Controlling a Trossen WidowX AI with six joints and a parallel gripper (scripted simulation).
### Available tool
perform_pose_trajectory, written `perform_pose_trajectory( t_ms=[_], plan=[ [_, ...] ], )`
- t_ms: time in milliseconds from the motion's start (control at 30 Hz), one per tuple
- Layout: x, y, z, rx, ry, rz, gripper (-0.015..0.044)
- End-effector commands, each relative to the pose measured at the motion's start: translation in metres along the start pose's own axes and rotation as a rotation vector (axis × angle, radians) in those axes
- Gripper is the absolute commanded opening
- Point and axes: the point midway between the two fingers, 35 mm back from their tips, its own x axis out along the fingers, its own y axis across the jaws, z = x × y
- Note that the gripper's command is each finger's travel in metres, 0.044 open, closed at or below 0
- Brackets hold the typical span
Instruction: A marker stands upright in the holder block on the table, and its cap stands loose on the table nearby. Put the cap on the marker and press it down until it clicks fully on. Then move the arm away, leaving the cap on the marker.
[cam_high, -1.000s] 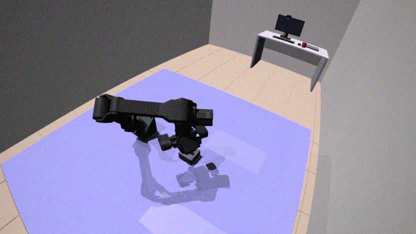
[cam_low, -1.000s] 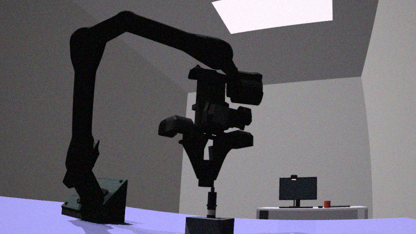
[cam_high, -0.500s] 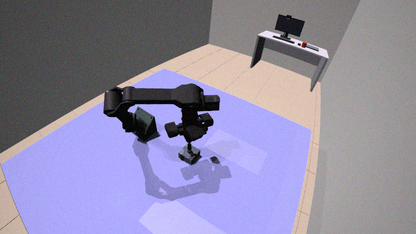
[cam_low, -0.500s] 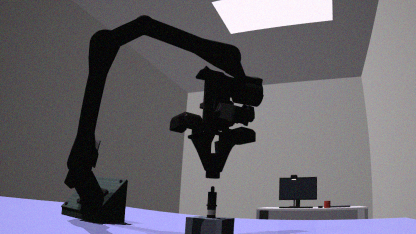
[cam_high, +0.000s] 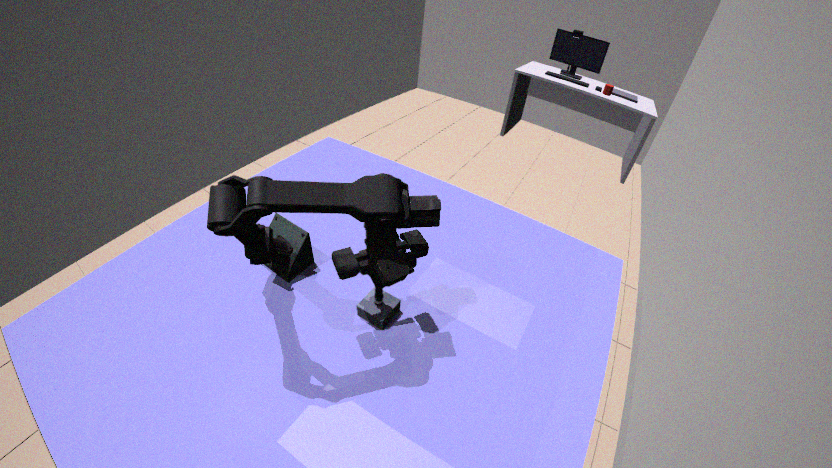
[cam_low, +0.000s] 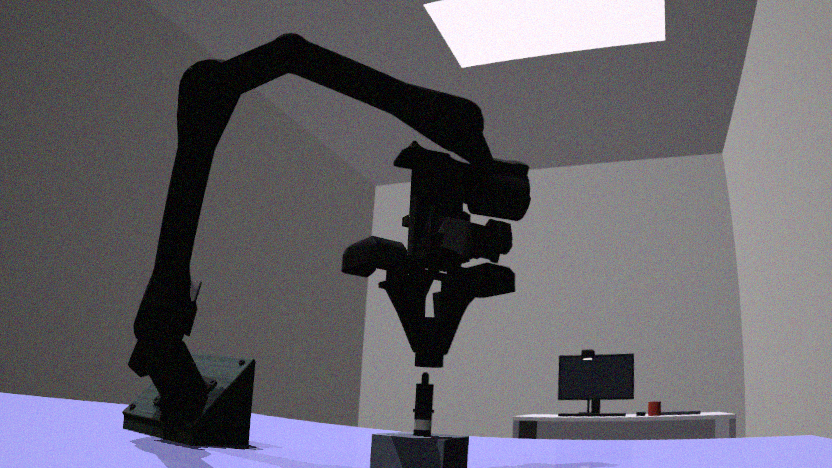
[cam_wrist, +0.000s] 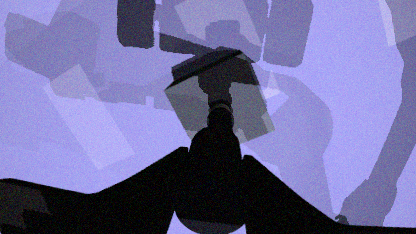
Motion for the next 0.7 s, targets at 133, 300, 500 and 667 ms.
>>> perform_pose_trajectory(
  t_ms=[133,300,500,667],
  plan=[
    [0.016,-0.001,0.000,-0.007,0.001,-0.009,0.0000],
    [0.024,-0.001,0.000,-0.007,0.000,-0.009,0.0000],
    [0.033,-0.002,-0.001,-0.007,0.000,-0.010,0.0000],
    [0.041,-0.002,-0.001,-0.007,0.000,-0.010,0.0000]
  ],
)
